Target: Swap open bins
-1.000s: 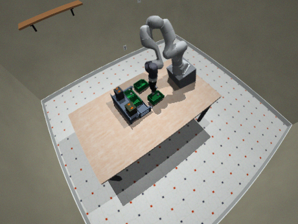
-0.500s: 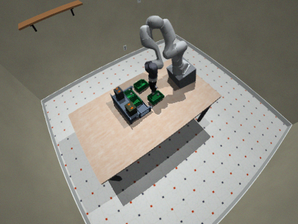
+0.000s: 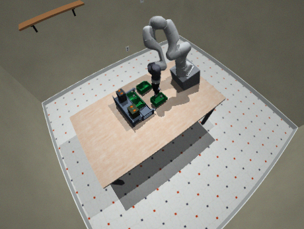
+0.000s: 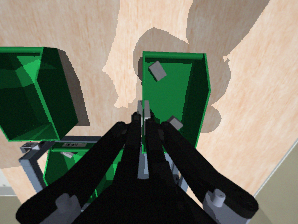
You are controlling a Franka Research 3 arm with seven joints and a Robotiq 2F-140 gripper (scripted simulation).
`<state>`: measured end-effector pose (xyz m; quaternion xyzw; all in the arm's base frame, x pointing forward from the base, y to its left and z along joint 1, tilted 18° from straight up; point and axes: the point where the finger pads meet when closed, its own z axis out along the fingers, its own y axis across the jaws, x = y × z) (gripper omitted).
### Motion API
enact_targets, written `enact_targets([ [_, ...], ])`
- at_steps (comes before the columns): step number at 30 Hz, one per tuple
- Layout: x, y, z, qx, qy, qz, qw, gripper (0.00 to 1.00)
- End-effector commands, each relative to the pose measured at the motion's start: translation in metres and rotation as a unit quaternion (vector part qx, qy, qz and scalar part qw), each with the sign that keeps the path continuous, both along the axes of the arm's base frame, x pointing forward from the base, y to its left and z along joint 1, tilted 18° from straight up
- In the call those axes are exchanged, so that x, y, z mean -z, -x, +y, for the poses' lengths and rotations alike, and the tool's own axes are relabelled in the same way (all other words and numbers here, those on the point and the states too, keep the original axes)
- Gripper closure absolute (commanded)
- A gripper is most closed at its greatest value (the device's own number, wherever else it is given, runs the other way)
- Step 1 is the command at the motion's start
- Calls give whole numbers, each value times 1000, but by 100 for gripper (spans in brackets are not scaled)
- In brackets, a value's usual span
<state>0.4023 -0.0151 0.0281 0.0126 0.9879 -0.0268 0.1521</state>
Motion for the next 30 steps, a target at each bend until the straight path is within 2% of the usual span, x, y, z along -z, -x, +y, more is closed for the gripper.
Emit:
enact_targets([
  [1, 0, 1, 0, 3, -2, 0, 1000, 100],
  [9, 0, -1, 0, 3, -2, 0, 1000, 100],
  [18, -10, -32, 0, 3, -2, 0, 1000, 100],
  [30, -11, -34, 0, 3, -2, 0, 1000, 100],
])
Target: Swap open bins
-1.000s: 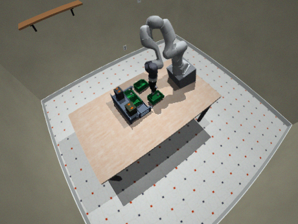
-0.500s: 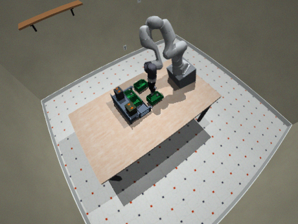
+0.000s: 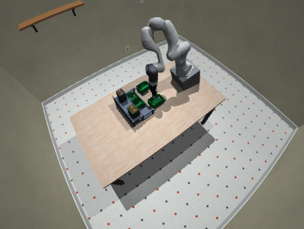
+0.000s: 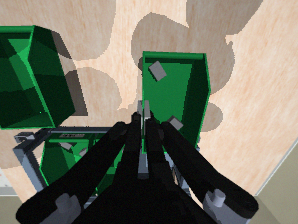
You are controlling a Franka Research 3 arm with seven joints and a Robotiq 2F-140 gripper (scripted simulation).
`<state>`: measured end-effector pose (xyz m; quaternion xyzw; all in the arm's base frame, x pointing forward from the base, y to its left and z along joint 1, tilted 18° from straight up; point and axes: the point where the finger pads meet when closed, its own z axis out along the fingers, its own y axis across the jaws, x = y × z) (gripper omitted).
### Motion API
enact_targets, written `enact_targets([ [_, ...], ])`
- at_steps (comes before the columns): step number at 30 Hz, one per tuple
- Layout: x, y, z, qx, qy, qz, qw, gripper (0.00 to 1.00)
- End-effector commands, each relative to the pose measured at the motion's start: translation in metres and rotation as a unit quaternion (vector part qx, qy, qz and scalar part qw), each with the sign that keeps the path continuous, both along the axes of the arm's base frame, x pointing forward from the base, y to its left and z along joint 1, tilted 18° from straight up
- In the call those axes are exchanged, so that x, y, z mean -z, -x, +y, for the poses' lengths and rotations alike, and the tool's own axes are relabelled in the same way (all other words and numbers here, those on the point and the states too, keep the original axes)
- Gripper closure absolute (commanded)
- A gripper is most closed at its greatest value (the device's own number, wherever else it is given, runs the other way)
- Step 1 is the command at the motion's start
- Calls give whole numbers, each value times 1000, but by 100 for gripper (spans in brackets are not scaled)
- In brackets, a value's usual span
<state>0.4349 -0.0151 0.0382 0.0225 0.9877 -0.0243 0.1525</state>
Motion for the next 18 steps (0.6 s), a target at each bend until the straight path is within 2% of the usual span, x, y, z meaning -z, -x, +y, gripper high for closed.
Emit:
enact_targets([
  [1, -1, -1, 0, -6, 2, 1, 1000, 100],
  [11, -2, -3, 0, -6, 1, 14, 1000, 100],
  [18, -10, -8, -1, -4, -3, 76, 997, 100],
])
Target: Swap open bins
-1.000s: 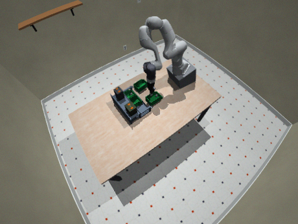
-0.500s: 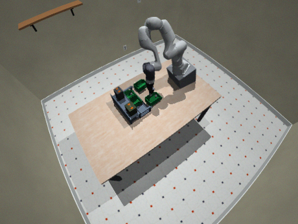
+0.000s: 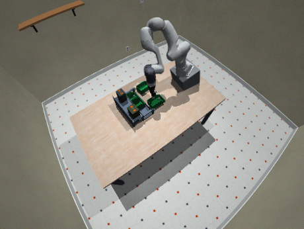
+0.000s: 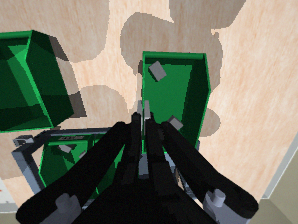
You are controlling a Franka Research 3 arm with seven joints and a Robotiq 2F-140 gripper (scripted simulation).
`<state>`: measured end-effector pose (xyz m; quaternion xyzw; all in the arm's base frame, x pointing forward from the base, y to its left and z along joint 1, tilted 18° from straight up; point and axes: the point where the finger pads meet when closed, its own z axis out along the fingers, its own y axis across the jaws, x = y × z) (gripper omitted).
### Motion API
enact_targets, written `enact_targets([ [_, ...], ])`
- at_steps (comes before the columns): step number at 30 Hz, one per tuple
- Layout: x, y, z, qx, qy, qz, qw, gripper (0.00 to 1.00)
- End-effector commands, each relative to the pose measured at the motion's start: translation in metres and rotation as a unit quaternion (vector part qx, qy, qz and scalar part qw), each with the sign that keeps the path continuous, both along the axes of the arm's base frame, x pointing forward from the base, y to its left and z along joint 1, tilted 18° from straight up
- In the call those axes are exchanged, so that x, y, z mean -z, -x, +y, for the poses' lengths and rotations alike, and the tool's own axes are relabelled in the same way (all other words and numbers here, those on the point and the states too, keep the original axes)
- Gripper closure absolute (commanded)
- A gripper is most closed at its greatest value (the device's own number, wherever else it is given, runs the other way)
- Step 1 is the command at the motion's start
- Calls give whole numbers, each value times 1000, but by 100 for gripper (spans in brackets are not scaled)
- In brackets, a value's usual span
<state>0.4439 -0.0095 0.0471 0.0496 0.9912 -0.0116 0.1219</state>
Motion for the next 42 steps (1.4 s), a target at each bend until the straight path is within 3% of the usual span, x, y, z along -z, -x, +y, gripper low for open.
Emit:
enact_targets([
  [1, -2, 1, -6, -30, 11, 57, 998, 100],
  [4, -6, -2, -6, -29, 8, 87, 996, 100],
  [12, -10, -4, -7, -29, 5, 117, 993, 100],
  [42, -9, -1, -8, -28, 5, 123, 992, 100],
])
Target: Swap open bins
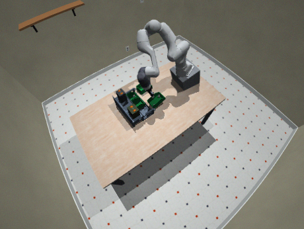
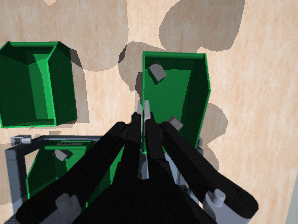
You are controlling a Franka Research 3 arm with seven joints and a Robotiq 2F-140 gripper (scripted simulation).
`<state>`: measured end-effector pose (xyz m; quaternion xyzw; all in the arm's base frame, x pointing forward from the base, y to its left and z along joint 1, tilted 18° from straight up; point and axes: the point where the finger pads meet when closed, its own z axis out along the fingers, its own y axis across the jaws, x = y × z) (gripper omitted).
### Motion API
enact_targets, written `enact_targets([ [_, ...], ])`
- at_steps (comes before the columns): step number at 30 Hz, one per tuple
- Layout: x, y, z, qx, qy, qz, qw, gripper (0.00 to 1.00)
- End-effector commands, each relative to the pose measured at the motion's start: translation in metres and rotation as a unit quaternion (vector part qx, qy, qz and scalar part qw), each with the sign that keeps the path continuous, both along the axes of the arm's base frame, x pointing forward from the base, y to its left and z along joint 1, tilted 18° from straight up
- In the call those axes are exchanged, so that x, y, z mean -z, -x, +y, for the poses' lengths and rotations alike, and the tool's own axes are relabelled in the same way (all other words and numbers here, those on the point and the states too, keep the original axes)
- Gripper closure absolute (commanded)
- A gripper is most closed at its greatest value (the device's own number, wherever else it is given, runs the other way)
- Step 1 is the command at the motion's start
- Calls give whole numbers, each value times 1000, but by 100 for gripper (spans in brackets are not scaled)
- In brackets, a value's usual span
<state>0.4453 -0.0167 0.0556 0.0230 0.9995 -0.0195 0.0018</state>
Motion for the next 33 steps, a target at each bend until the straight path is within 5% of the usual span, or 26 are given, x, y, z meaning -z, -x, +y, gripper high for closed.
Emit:
enact_targets([
  [1, 0, 1, -1, -4, 0, 2, 1000, 100],
  [33, -1, -2, 0, -4, 1, -1, 1000, 100],
])
